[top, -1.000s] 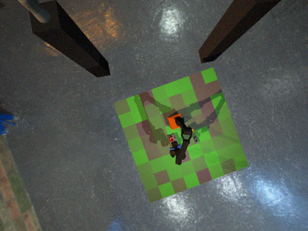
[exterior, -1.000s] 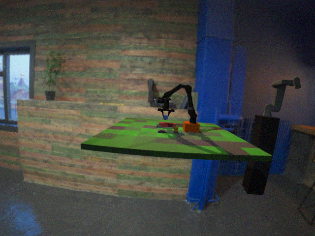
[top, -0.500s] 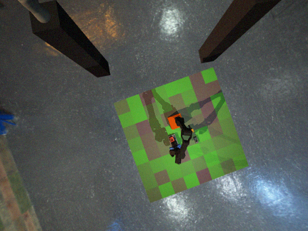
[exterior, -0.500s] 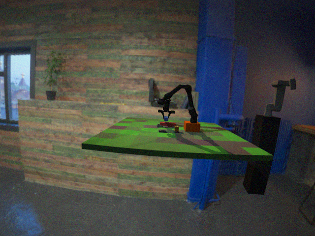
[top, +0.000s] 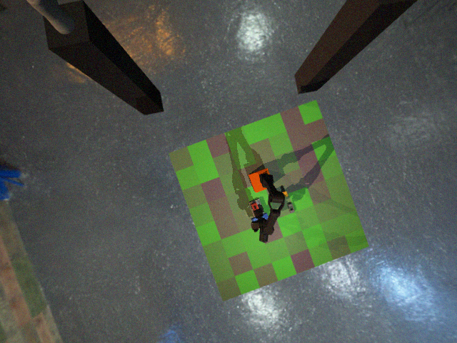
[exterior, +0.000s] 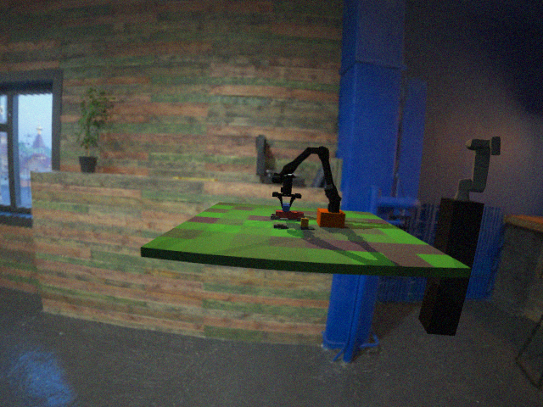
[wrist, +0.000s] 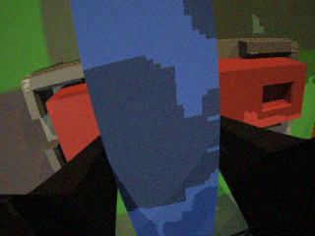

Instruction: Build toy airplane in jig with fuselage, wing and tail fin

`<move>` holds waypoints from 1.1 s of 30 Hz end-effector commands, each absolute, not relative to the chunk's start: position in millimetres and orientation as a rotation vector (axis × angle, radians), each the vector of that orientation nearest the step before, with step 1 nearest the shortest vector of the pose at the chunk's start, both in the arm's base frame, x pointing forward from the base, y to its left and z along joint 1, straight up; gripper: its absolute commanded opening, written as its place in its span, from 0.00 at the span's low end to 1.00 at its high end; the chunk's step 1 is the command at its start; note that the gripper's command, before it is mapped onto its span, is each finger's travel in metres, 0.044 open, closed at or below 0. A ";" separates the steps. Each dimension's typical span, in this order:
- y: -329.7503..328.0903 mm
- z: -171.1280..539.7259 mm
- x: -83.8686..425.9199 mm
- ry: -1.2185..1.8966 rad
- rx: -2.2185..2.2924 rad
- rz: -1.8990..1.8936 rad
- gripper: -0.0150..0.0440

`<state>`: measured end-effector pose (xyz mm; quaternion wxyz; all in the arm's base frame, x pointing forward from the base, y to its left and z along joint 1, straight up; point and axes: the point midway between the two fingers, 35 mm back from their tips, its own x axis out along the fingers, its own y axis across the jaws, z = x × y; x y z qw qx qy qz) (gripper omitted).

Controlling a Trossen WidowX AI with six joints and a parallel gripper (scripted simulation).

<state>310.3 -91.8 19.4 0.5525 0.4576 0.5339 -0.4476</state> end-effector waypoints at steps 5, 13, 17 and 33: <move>-91.7 19.1 310.1 1.263 1.082 -1.059 0.54; -91.7 19.1 310.1 1.263 1.082 -1.059 0.39; -91.7 19.1 310.1 1.263 1.082 -1.059 0.57; -91.7 19.1 310.1 1.263 1.082 -1.059 1.00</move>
